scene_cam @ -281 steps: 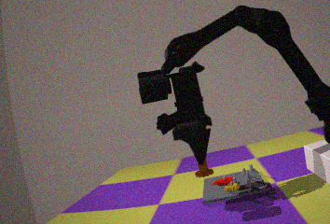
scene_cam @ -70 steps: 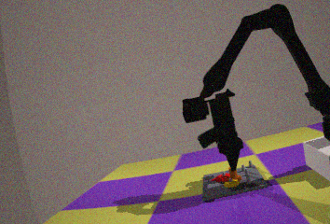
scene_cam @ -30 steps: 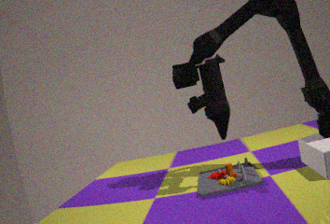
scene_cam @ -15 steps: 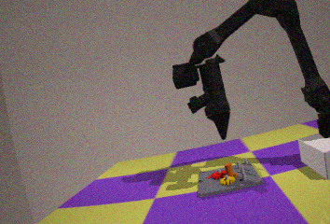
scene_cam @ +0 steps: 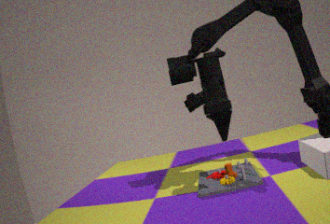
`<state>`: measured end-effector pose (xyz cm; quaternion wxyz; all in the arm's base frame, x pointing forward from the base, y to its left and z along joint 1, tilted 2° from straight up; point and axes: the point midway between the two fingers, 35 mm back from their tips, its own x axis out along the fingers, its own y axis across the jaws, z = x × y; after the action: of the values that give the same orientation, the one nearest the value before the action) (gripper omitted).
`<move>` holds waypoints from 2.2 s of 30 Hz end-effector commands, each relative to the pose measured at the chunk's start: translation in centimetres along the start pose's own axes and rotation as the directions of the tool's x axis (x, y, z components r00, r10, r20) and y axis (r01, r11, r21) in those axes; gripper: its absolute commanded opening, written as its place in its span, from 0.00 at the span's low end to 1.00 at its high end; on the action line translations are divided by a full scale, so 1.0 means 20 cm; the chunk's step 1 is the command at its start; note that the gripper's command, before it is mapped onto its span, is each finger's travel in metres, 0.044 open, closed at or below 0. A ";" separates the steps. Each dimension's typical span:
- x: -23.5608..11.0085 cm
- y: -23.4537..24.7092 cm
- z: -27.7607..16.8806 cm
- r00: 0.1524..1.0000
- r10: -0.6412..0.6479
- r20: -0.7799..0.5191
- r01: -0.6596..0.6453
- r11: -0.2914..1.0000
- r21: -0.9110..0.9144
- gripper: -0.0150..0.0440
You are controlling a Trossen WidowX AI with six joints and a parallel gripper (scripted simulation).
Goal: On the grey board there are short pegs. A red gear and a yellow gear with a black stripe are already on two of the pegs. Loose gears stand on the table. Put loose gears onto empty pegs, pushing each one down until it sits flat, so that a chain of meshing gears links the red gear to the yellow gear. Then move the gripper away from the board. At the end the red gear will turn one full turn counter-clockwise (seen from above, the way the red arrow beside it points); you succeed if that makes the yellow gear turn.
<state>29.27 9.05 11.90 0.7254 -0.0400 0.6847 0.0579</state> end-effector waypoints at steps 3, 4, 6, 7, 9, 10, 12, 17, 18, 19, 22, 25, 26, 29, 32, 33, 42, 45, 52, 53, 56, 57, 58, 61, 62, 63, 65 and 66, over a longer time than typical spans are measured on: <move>-0.05 0.36 -0.09 1.000 0.003 -0.004 -0.003 1.000 -0.003 1.00; -0.06 0.43 -0.12 1.000 0.004 -0.005 -0.004 1.000 -0.002 1.00; -0.08 0.55 -0.19 1.000 0.005 -0.006 -0.005 1.000 0.002 1.00; -0.09 0.62 -0.23 1.000 0.006 -0.007 -0.006 1.000 0.003 1.00; -0.11 0.73 -0.31 1.000 0.007 -0.007 -0.007 1.000 0.007 1.00; -0.12 0.79 -0.35 1.000 0.008 -0.008 -0.008 1.000 0.008 1.00; -0.14 0.89 -0.45 1.000 0.009 -0.008 -0.009 1.000 0.012 1.00; -0.17 1.01 -0.59 1.000 0.011 -0.009 -0.011 1.000 0.016 1.00; -0.17 1.01 -0.59 1.000 0.011 -0.009 -0.011 1.000 0.016 1.00; -0.17 1.01 -0.59 1.000 0.011 -0.009 -0.011 1.000 0.016 1.00; -0.17 1.01 -0.59 1.000 0.011 -0.009 -0.011 1.000 0.016 1.00; -0.17 1.01 -0.59 1.000 0.011 -0.009 -0.011 1.000 0.016 1.00; -0.17 1.01 -0.59 1.000 0.011 -0.009 -0.011 1.000 0.016 1.00; -0.17 1.01 -0.59 1.000 0.011 -0.009 -0.011 1.000 0.016 1.00; -0.17 1.01 -0.59 1.000 0.011 -0.009 -0.011 1.000 0.016 1.00; -0.17 1.01 -0.59 1.000 0.011 -0.009 -0.011 1.000 0.016 1.00; -0.17 1.01 -0.59 1.000 0.011 -0.009 -0.011 1.000 0.016 1.00; -0.17 1.01 -0.59 1.000 0.011 -0.009 -0.011 1.000 0.016 1.00; -0.17 1.01 -0.59 1.000 0.011 -0.009 -0.011 1.000 0.016 1.00; -0.17 1.01 -0.59 1.000 0.011 -0.009 -0.011 1.000 0.016 1.00; -0.17 1.01 -0.59 1.000 0.011 -0.009 -0.011 1.000 0.016 1.00; -0.17 1.01 -0.59 1.000 0.011 -0.009 -0.011 1.000 0.016 1.00; -0.17 1.01 -0.59 1.000 0.011 -0.009 -0.011 1.000 0.016 1.00; -0.17 1.01 -0.59 1.000 0.011 -0.009 -0.011 1.000 0.016 1.00; -0.17 1.01 -0.59 1.000 0.011 -0.009 -0.011 1.000 0.016 1.00; -0.17 1.01 -0.59 1.000 0.011 -0.009 -0.011 1.000 0.016 1.00; -0.17 1.01 -0.59 1.000 0.011 -0.009 -0.011 1.000 0.016 1.00; -0.17 1.01 -0.59 1.000 0.011 -0.009 -0.011 1.000 0.016 1.00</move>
<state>14.70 27.30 14.95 0.7221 -0.0315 0.6886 0.0584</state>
